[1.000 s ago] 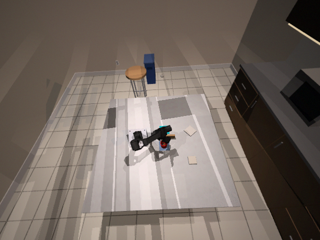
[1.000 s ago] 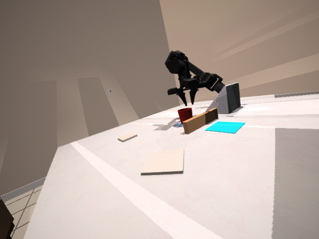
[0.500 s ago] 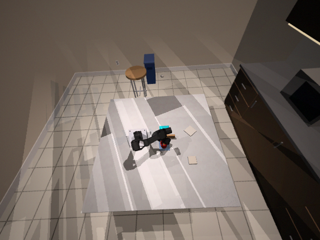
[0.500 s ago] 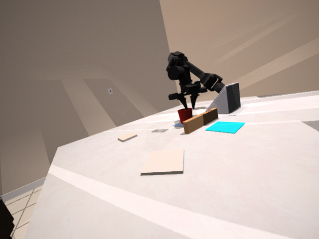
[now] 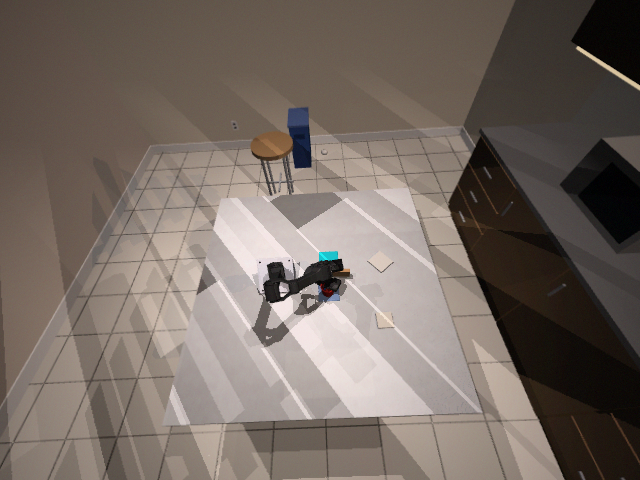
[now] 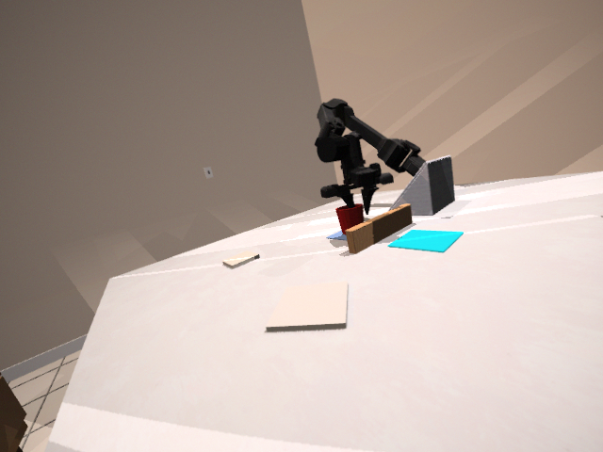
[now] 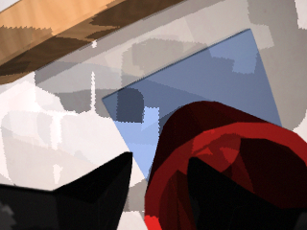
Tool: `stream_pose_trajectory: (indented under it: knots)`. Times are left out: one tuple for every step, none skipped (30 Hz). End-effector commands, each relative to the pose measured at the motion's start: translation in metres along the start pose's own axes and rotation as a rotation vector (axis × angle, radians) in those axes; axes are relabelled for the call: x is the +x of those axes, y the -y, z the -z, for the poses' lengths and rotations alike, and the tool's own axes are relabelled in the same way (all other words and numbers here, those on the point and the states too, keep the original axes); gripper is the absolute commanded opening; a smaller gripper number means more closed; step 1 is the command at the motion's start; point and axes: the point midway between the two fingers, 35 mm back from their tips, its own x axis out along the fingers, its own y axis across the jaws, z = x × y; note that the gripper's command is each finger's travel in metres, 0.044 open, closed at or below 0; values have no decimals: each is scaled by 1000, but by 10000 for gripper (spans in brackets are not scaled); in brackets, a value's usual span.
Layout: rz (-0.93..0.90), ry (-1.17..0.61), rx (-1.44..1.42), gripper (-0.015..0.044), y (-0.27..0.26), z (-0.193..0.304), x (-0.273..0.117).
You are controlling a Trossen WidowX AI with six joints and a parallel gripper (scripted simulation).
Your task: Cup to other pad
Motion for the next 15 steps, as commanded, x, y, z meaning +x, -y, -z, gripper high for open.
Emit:
stream_pose_trajectory:
  knots:
    - [0,-5,-7,148,-2,1,4]
    - [0,-5,-7,148,-2,1,4]
    - [0,-5,-7,148,-2,1,4]
    - [0,-5,-7,148,-2,1,4]
    - [0,-5,-7,148,-2,1,4]
    - [0,-1,-1,121,-1,0,2]
    - [0,-1,-1,95,-1,0,2]
    - [0,-1,-1,69,-1,0,2]
    - [0,-1,-1,43,-1,0,2]
    - [0,-1,-1,16,-1,0,2]
    - [0,-1,-1,10,-1,0,2]
    - [0,-1,-1,3,-1,0,2]
    - [0,-1,-1,0,-1,0,2]
    - [0,-1,-1,0,-1,0,2]
    - [0,-1,-1,0,-1,0,2]
